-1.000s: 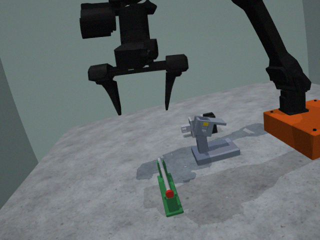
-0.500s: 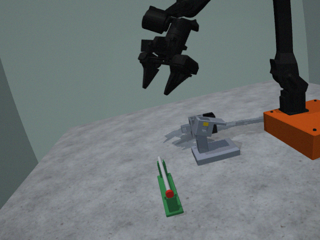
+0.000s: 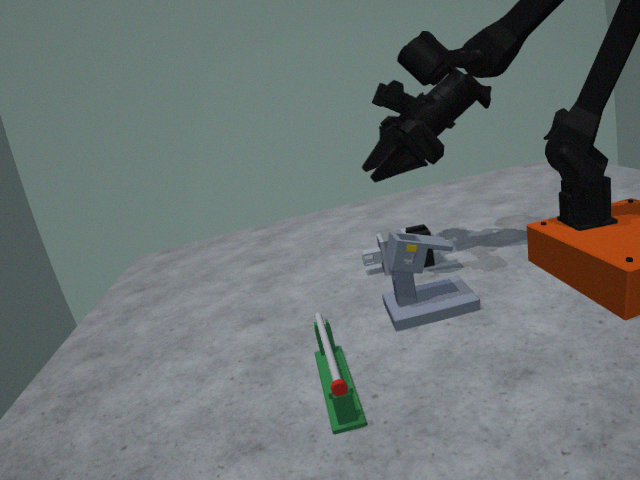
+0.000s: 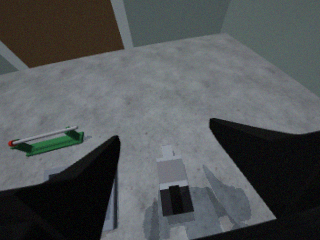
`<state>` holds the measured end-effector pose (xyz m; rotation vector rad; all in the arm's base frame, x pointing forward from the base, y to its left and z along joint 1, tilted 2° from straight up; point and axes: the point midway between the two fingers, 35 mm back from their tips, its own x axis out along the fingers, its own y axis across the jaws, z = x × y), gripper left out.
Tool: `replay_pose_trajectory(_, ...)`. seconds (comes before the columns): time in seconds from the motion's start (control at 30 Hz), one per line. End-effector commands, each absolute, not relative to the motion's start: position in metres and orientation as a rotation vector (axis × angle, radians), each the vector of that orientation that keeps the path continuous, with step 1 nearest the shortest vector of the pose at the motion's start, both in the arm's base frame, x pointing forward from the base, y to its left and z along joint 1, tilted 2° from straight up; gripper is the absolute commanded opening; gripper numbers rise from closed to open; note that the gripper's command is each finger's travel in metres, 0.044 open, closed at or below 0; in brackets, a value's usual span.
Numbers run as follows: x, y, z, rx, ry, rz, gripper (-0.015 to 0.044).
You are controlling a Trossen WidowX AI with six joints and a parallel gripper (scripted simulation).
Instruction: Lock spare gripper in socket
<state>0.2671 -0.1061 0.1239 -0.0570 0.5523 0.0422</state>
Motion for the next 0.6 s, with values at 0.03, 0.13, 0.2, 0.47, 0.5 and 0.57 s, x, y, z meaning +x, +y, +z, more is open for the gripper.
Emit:
replay_pose_trajectory(0.03,0.262,-0.107,0.122,-0.035,0.522,0.017,0.044)
replay_pose_trajectory(0.13,0.263,-0.108,0.117,-0.035,0.522,0.017,0.044)
replay_pose_trajectory(0.2,0.264,-0.109,0.11,-0.036,0.523,0.017,0.044)
replay_pose_trajectory(0.47,0.264,-0.113,0.074,-0.036,0.527,0.016,0.044)
replay_pose_trajectory(0.5,0.263,-0.113,0.07,-0.036,0.527,0.016,0.044)
replay_pose_trajectory(0.57,0.261,-0.112,0.061,-0.035,0.529,0.016,0.044)
